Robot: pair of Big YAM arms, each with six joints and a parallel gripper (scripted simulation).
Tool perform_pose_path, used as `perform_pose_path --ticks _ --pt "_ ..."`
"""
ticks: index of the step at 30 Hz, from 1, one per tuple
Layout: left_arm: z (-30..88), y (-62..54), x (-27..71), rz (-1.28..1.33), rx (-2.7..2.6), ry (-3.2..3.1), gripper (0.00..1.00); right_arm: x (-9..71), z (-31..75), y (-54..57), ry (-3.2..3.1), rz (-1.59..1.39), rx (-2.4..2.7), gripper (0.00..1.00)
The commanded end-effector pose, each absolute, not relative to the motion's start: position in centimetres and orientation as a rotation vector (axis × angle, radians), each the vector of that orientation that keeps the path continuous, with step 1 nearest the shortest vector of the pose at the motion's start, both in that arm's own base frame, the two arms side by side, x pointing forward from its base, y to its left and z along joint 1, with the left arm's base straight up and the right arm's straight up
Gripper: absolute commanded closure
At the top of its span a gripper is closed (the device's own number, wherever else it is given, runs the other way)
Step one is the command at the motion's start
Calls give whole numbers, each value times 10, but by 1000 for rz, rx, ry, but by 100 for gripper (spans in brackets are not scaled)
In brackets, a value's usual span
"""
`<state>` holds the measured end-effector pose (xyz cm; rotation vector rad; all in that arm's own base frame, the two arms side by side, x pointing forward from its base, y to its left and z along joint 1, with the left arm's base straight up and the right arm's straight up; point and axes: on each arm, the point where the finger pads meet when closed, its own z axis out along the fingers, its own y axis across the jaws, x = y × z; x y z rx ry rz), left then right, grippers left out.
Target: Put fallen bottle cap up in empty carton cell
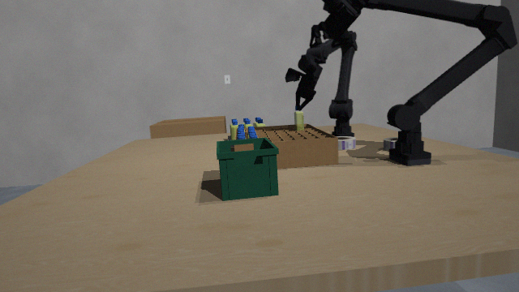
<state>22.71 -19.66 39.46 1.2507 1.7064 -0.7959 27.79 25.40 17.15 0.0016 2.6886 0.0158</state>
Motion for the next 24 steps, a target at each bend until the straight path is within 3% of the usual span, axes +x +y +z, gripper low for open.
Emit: perform_pose_path --ticks 1,24 --pt "407 -197 230 -782 1250 1674 0 288 208 266 2632 102 26 80" --pt "407 -197 230 -782 1250 1674 0 283 196 268 2647 86 21 80"
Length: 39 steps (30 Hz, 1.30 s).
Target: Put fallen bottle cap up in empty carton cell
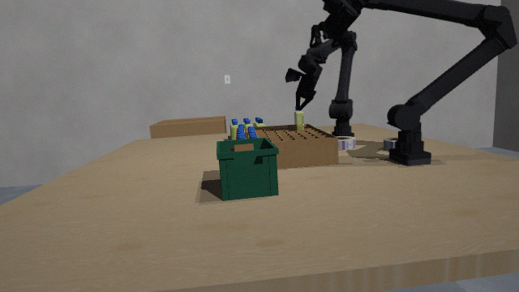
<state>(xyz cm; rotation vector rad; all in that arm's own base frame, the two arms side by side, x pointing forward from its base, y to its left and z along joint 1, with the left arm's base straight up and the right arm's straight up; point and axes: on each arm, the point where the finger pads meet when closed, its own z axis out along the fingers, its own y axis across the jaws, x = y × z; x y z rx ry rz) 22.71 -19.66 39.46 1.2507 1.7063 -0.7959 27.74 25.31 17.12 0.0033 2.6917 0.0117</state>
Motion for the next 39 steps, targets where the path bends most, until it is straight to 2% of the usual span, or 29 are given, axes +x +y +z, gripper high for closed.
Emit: perform_pose_path --ticks 1,39 --pt "407 -197 230 -782 1250 1674 0 281 189 265 2655 72 18 80" --pt "407 -197 230 -782 1250 1674 0 284 182 259 2662 44 0 80"
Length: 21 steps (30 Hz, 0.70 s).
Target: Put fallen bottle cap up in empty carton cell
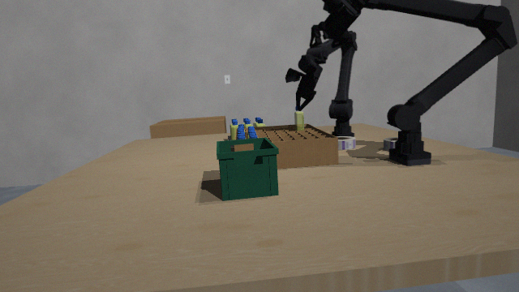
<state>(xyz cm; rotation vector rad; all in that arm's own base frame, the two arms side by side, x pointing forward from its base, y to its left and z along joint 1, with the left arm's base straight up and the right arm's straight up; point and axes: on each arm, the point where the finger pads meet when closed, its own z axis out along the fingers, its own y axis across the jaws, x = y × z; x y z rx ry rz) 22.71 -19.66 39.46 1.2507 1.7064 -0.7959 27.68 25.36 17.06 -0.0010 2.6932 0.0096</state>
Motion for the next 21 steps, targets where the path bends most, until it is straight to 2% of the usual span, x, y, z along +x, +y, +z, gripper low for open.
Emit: perform_pose_path --ticks 1,21 --pt "407 -197 230 -782 1250 1674 0 285 182 257 2660 44 8 80" --pt "407 -197 230 -782 1250 1674 0 279 128 259 2673 22 -23 80"
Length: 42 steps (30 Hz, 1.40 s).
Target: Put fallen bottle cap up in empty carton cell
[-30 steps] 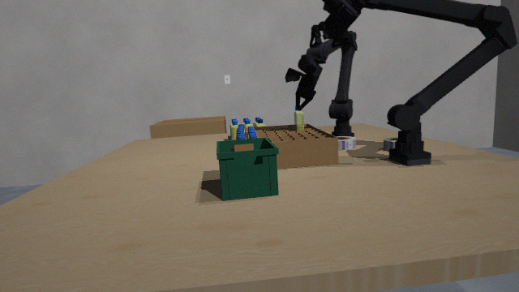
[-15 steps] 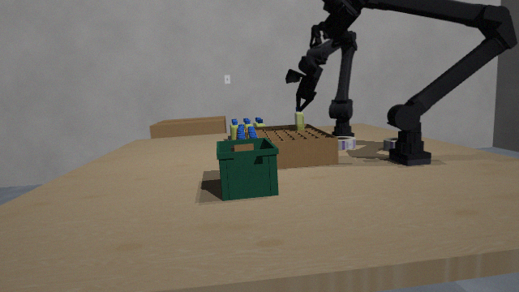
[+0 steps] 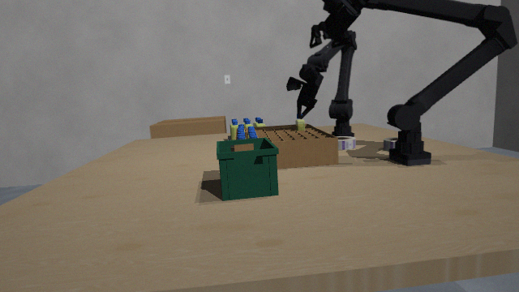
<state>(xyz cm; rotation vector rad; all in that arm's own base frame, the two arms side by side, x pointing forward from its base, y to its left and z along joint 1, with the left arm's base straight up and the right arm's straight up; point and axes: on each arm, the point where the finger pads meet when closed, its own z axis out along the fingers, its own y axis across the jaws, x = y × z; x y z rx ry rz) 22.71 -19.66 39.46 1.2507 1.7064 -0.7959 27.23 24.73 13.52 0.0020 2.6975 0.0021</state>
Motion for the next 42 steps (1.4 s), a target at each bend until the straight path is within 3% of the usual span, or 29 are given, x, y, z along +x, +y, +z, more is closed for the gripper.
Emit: perform_pose_path --ticks 1,23,29,33,38,39,42 --pt "407 -197 230 -782 1250 1674 0 280 126 259 2672 24 -18 80" --pt "407 -197 230 -782 1250 1674 0 278 84 258 2669 37 2 80" --pt "407 -197 230 -782 1250 1674 0 295 117 264 2640 79 16 80" --pt "407 -197 230 -782 1250 1674 0 295 117 264 2641 78 15 35" --pt "407 -197 230 -782 1250 1674 0 284 108 256 2653 60 5 35" --pt "407 -197 230 -782 1250 1674 0 287 114 257 2644 74 12 24" --pt "407 -197 230 -782 1250 1674 0 295 136 262 2615 117 24 22"
